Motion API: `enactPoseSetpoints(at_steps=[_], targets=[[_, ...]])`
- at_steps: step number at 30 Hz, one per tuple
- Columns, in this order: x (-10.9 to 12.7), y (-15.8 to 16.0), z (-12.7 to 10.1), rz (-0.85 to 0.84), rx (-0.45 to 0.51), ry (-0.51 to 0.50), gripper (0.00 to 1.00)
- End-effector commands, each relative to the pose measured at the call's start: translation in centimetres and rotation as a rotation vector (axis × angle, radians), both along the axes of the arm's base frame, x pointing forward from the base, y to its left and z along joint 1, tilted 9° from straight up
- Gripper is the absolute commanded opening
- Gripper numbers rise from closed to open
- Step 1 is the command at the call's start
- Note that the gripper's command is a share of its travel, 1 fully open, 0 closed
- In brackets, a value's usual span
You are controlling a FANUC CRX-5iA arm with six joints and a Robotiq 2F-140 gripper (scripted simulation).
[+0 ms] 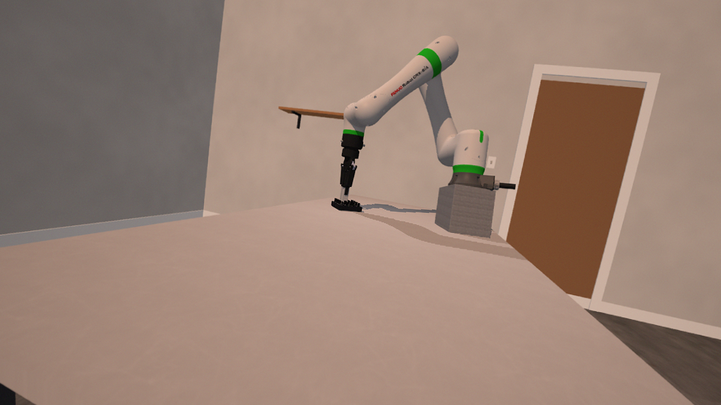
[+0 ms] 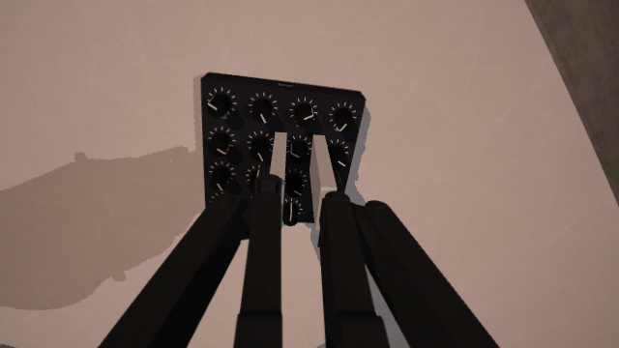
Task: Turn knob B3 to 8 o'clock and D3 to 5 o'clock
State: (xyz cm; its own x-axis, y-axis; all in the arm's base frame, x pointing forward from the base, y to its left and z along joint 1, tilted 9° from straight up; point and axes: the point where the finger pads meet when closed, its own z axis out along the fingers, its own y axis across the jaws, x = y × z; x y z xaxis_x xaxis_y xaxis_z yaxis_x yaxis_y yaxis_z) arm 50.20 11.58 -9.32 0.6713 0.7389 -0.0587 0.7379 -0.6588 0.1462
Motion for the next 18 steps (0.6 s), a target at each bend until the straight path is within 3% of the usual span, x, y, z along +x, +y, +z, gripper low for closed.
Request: enactPoseSetpoints(at_steps=[1, 18], targets=[[0.02, 0.01, 0.02, 0.000, 0.000, 0.000, 0.12], [-0.04, 0.12, 0.78, 0.000, 0.000, 0.000, 0.12]])
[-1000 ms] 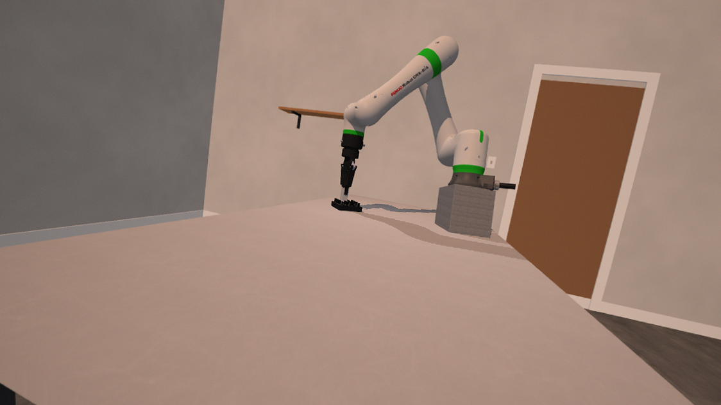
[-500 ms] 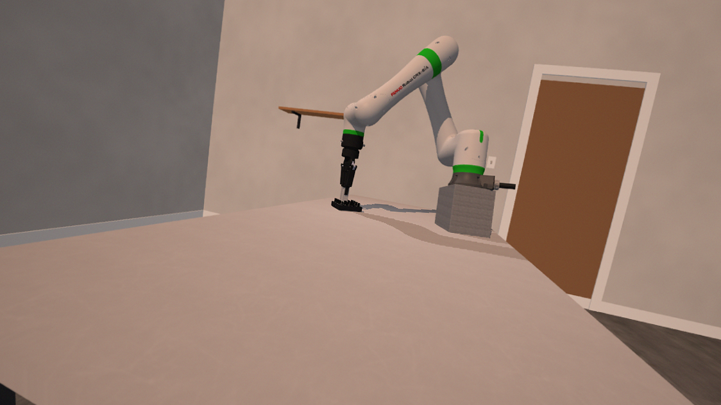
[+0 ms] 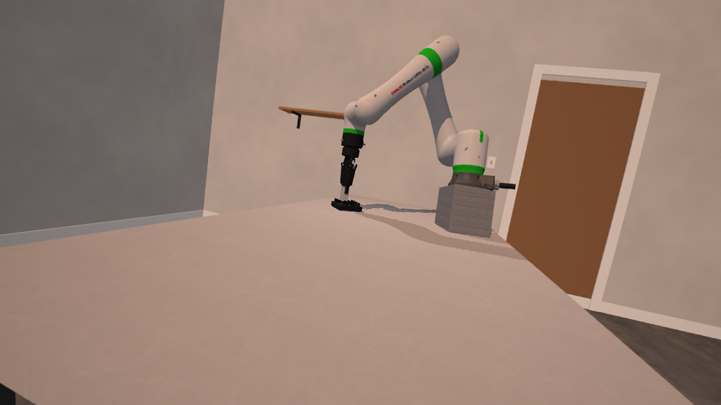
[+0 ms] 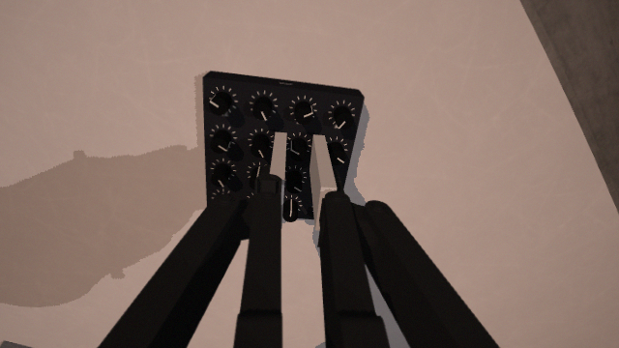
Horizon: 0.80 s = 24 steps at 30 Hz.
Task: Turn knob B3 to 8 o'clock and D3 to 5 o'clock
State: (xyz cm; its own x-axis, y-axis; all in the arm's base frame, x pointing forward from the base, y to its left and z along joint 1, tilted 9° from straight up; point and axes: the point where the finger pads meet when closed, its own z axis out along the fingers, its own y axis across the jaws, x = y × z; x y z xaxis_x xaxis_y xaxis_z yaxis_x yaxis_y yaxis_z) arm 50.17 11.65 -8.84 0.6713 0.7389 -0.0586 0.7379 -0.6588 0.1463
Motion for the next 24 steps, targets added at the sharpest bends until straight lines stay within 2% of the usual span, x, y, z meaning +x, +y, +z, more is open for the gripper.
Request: enactPoseSetpoints(at_steps=[1, 12, 24], targets=[[0.0, 0.0, 0.3, 0.000, 0.000, 0.000, 0.12], [-0.2, 0.4, 3.0, 0.000, 0.000, 0.000, 0.12], [-0.2, 0.5, 3.3, 0.000, 0.000, 0.000, 0.12]])
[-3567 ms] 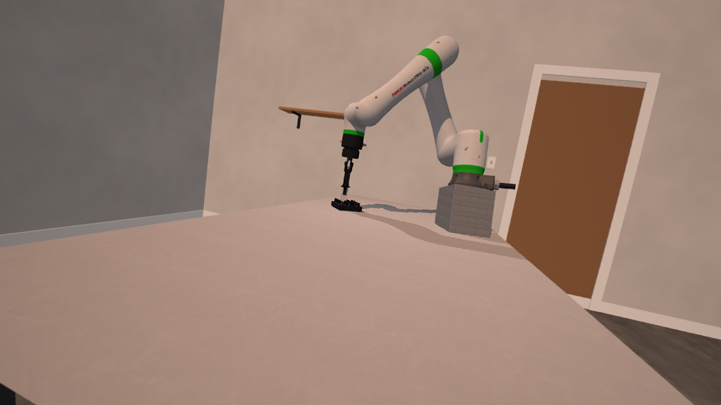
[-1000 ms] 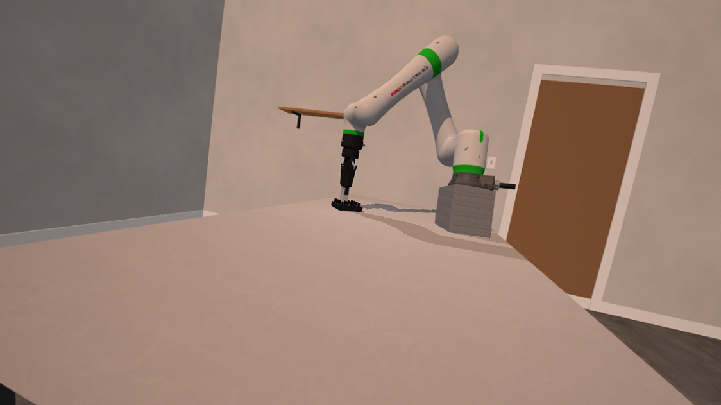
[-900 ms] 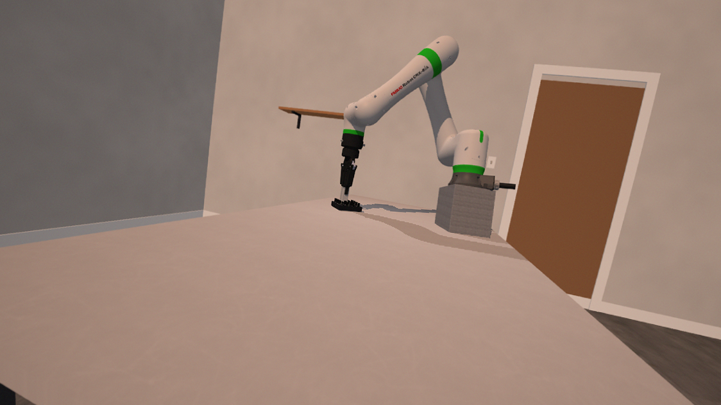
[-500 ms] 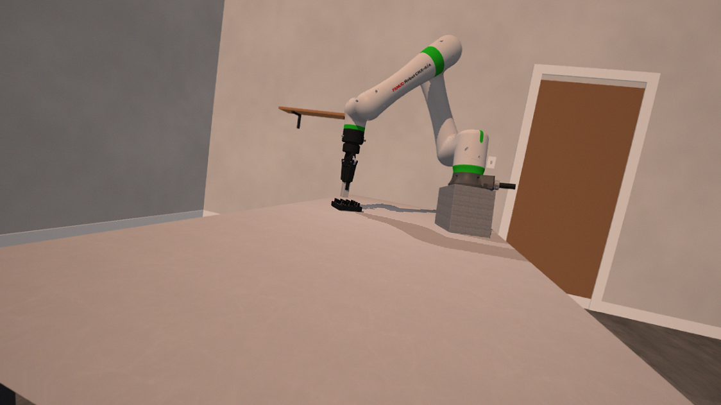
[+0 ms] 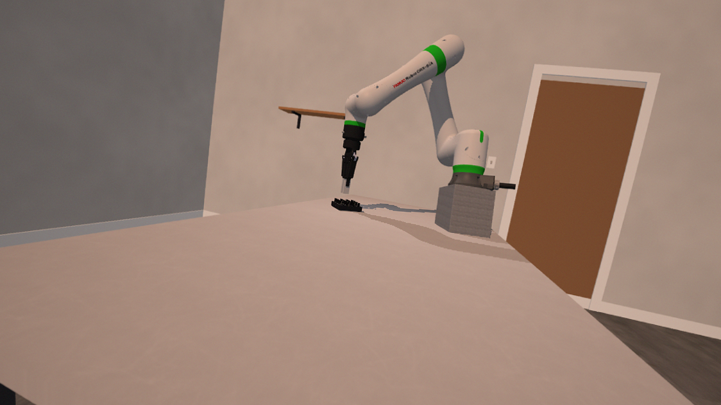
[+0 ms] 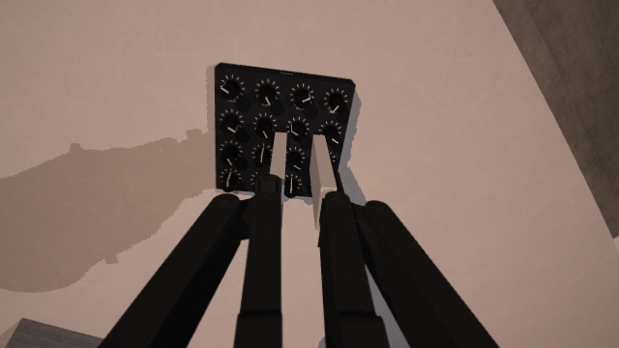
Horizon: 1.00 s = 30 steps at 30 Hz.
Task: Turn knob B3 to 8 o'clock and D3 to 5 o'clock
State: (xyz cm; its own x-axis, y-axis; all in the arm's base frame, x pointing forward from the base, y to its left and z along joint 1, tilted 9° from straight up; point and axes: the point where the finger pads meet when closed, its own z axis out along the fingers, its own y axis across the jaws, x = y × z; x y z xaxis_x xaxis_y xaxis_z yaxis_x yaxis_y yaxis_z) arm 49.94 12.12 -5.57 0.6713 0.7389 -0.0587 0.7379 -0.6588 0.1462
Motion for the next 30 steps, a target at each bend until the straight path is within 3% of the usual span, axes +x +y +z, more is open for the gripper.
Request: enactPoseSetpoints(at_steps=[1, 12, 30], targets=[[0.02, 0.01, 0.02, 0.000, 0.000, 0.000, 0.12], [0.02, 0.01, 0.05, -0.038, 0.003, -0.006, 0.12], [0.00, 0.06, 0.42, -0.567, 0.040, -0.082, 0.12]])
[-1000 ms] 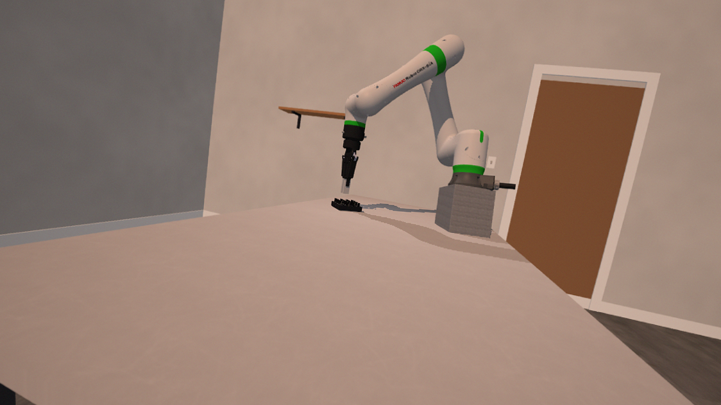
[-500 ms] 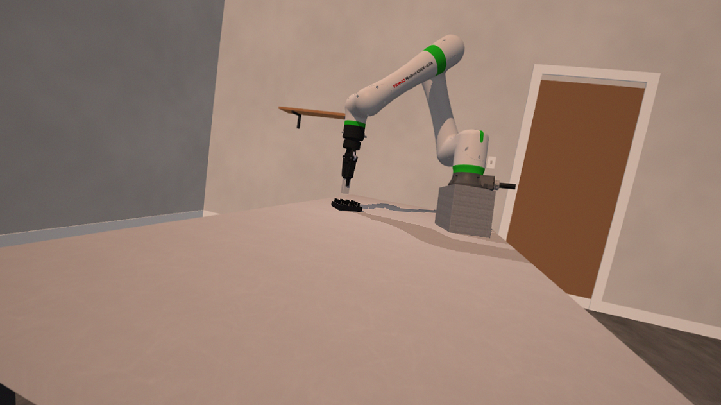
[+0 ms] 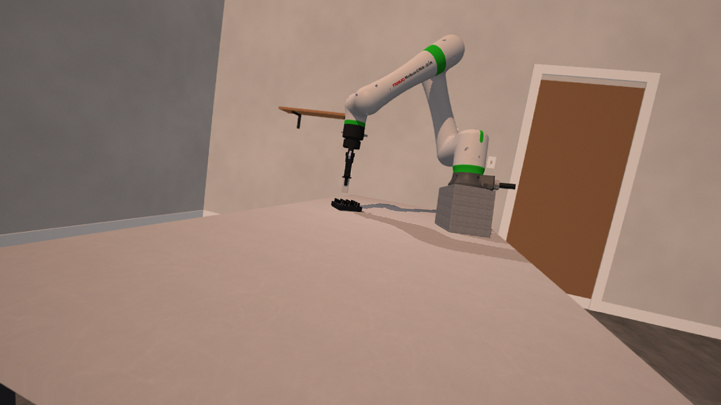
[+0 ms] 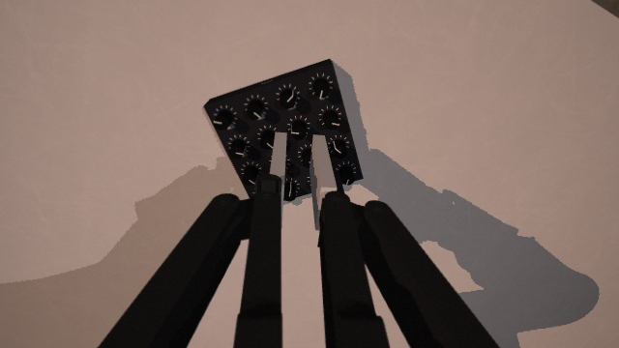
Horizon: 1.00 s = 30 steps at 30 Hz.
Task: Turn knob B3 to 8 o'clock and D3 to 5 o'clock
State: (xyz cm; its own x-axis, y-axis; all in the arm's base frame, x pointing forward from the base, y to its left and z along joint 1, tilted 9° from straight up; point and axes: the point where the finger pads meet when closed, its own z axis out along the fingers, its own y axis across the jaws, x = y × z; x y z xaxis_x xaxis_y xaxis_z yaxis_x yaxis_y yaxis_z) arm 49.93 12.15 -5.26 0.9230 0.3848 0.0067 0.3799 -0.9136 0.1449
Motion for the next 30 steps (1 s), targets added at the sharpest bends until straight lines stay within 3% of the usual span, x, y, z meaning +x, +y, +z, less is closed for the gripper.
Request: enactPoseSetpoints(at_steps=[1, 15, 16, 30], targets=[[0.01, 0.03, 0.12, -0.154, 0.000, -0.029, 0.12], [0.00, 0.06, 0.35, -0.491, 0.023, -0.076, 0.12], [-0.01, 0.06, 0.41, -0.574, 0.028, -0.087, 0.12], [-0.02, 0.10, 0.68, -0.960, 0.054, -0.140, 0.12]])
